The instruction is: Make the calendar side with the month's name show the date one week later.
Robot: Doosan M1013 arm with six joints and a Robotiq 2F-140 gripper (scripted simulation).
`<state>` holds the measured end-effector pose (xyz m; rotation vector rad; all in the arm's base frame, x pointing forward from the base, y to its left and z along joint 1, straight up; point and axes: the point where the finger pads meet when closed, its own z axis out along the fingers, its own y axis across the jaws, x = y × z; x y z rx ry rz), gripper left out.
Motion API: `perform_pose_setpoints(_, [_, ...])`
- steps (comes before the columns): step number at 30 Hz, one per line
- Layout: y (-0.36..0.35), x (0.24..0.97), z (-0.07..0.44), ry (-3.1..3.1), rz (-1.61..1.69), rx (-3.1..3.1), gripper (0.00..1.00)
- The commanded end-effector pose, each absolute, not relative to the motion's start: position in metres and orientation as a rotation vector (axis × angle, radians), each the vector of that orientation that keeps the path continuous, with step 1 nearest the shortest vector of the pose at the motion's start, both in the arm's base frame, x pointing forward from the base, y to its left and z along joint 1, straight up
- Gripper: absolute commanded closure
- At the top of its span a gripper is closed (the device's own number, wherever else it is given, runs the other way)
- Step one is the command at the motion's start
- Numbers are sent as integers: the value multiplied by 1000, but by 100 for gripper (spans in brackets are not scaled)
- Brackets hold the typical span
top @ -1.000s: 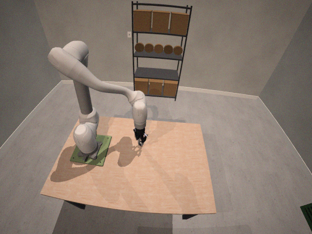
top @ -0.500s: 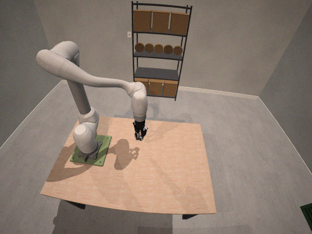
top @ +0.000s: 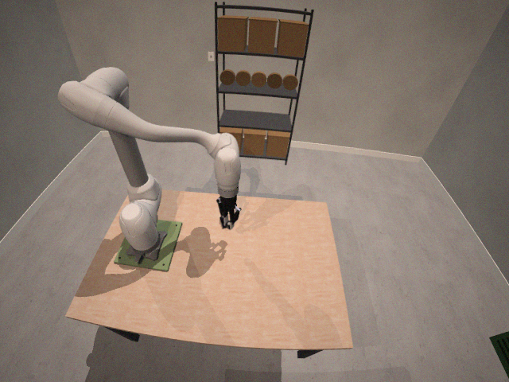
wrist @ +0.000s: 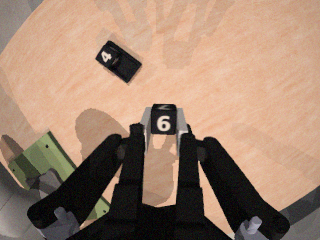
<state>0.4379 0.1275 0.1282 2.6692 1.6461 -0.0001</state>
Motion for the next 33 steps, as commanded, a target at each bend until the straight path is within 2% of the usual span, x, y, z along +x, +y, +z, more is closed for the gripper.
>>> perform_pose_setpoints(1, [128, 438, 128, 1695, 0, 2639, 76])
perform_pose_setpoints(13, [128, 438, 128, 2181, -2, 2254, 76])
perform_pose_setpoints(33, [128, 438, 129, 2905, -5, 1185, 76])
